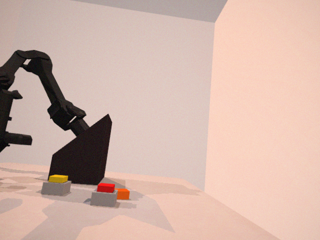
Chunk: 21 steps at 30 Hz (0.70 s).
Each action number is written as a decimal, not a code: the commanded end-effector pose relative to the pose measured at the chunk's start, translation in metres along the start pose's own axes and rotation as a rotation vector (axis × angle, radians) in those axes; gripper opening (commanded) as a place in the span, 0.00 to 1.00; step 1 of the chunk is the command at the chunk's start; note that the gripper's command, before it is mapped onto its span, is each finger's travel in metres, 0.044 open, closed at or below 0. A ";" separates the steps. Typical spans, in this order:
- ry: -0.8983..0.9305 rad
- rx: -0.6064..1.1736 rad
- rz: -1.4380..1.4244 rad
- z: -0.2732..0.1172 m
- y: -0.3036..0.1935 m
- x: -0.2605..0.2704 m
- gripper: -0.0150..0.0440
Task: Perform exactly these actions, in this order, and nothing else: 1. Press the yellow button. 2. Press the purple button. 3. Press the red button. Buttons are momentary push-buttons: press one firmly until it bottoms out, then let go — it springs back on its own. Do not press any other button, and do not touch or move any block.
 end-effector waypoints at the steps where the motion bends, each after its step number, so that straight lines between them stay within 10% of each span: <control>1: 0.005 0.002 -0.005 0.002 -0.001 0.001 0.29; 21: 0.006 0.002 -0.004 -0.033 0.000 0.001 0.29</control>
Point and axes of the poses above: the point midway between the two fingers, 35 mm back from their tips, its own z axis out along the fingers, its own x axis across the jaws, y = z × x, the point moved 3 cm from there along -z, back along the fingers, and after that the axes turned 11 degrees about z, right-handed, at the moved point
